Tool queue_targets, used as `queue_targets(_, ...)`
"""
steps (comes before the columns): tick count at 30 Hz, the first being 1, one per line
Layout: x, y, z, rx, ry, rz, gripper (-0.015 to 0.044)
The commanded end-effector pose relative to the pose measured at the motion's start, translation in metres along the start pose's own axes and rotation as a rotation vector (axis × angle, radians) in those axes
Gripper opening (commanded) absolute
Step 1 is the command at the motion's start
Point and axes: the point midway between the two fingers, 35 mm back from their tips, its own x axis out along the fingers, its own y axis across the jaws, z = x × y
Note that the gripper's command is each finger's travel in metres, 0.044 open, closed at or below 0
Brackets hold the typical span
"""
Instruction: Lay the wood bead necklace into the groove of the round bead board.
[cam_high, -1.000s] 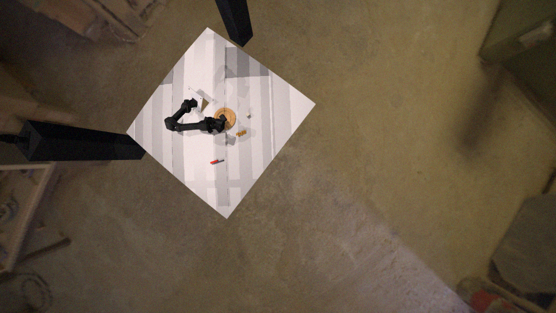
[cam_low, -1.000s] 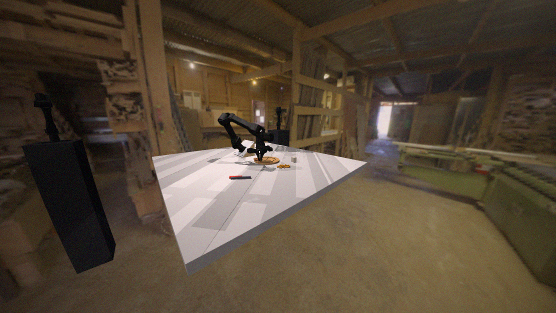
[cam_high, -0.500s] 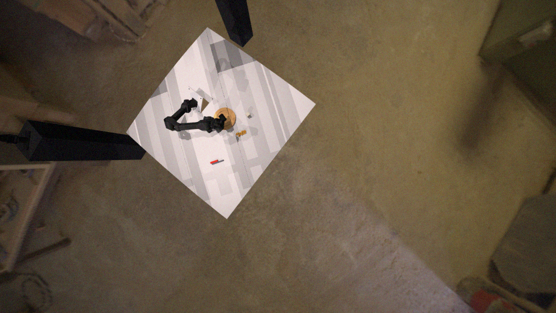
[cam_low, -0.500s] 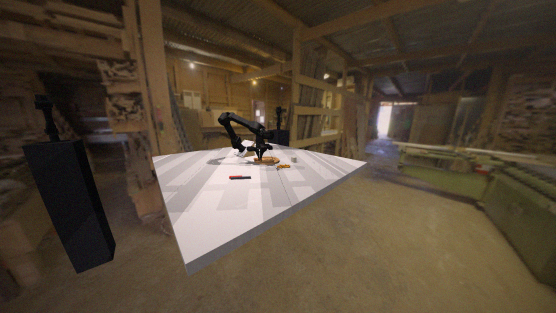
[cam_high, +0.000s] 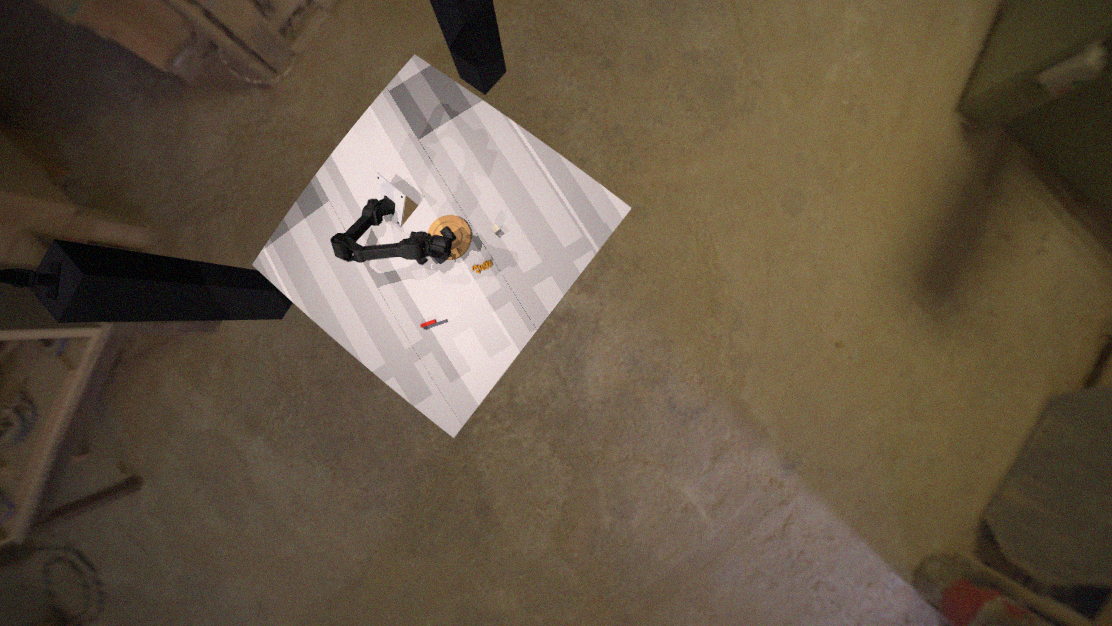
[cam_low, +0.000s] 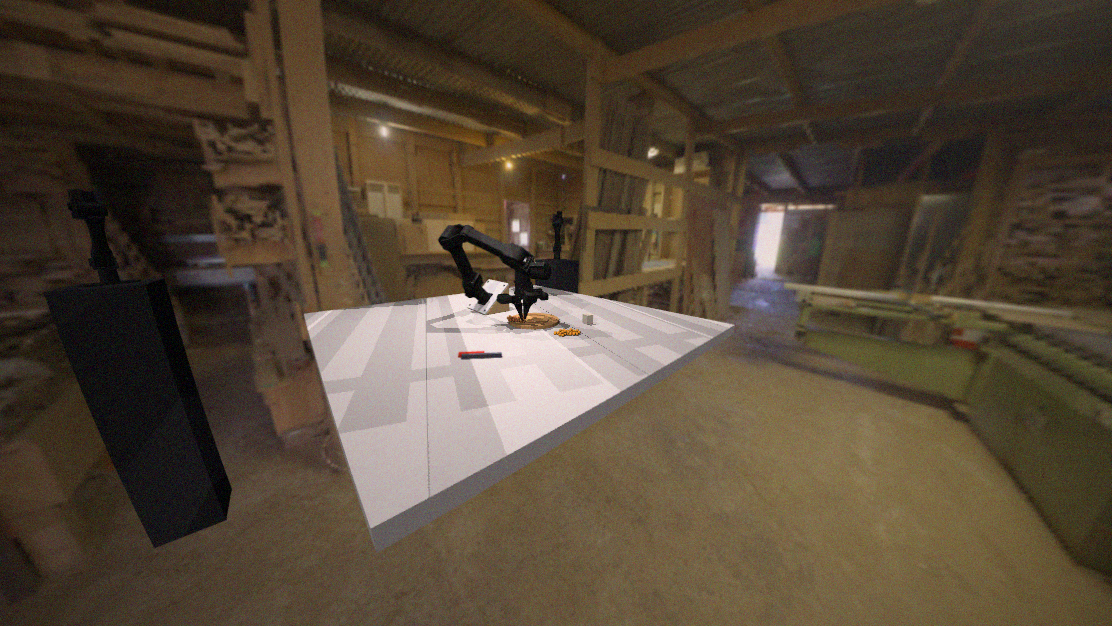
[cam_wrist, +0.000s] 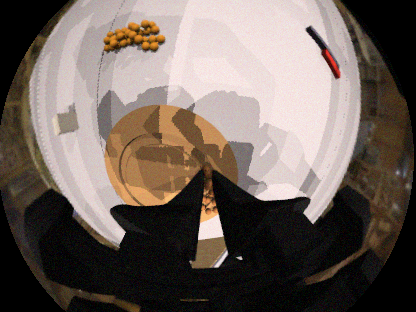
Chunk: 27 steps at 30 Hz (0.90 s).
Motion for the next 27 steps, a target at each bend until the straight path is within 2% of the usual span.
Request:
queue_targets(1, 0.0068, -0.0006, -0.0012, -0.003, 0.006, -0.001, 0.0)
queue_targets(27, 0.0107, -0.0007, -0.0013, -0.003, 0.006, -0.002, 0.0)
